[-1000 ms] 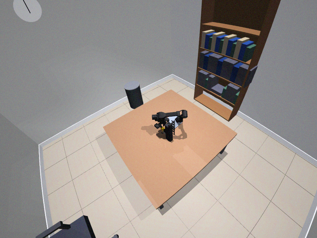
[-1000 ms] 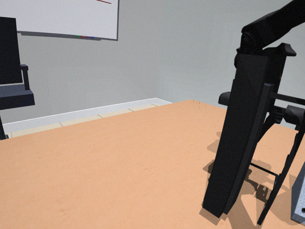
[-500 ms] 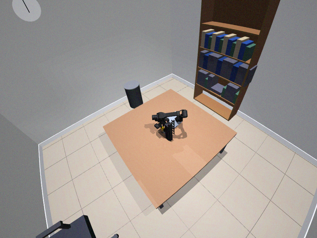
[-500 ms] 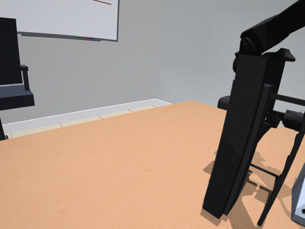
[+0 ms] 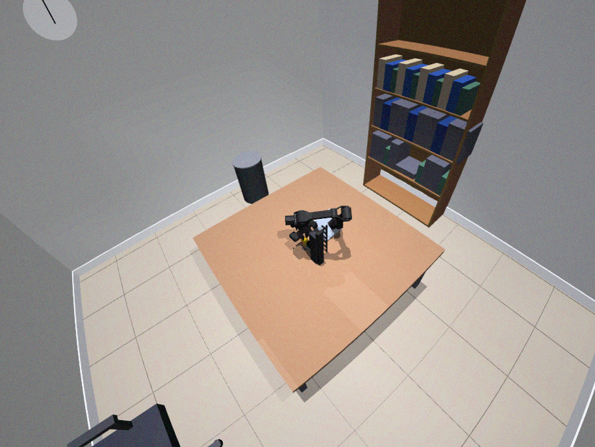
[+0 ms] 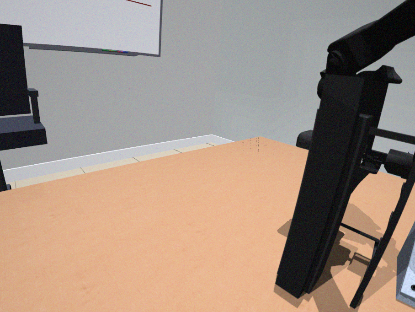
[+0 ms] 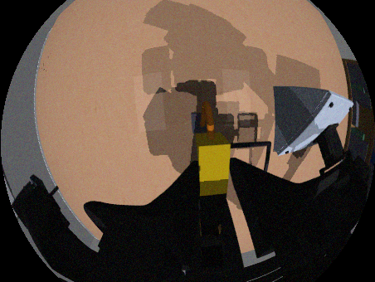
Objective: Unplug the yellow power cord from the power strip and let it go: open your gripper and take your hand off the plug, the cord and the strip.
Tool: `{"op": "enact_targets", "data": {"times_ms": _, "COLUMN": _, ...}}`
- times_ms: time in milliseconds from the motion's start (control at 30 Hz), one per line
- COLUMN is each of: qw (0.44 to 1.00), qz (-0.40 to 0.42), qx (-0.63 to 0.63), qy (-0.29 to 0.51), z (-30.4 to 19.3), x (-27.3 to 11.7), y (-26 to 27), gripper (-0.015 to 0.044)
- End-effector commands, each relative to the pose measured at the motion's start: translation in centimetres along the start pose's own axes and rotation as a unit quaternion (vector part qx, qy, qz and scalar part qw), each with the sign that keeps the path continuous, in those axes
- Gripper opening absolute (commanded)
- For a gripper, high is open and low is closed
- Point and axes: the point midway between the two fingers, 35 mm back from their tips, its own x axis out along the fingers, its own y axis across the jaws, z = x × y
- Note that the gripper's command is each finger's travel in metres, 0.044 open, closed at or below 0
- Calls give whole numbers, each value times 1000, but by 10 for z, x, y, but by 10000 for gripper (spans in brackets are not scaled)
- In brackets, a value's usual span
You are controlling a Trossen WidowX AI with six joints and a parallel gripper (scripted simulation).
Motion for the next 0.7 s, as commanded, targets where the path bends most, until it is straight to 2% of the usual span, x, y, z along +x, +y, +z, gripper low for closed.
{"op": "enact_targets", "data": {"times_ms": 0, "qw": 1000, "qz": 0, "qx": 0, "qy": -1, "z": 7, "x": -1, "y": 1, "gripper": 0}}
{"op": "enact_targets", "data": {"times_ms": 200, "qw": 1000, "qz": 1, "qx": 0, "qy": -2, "z": 17, "x": -1, "y": 2, "gripper": 0}}
{"op": "enact_targets", "data": {"times_ms": 667, "qw": 1000, "qz": 3, "qx": 1, "qy": 0, "z": 11, "x": 0, "y": 0, "gripper": 368}}
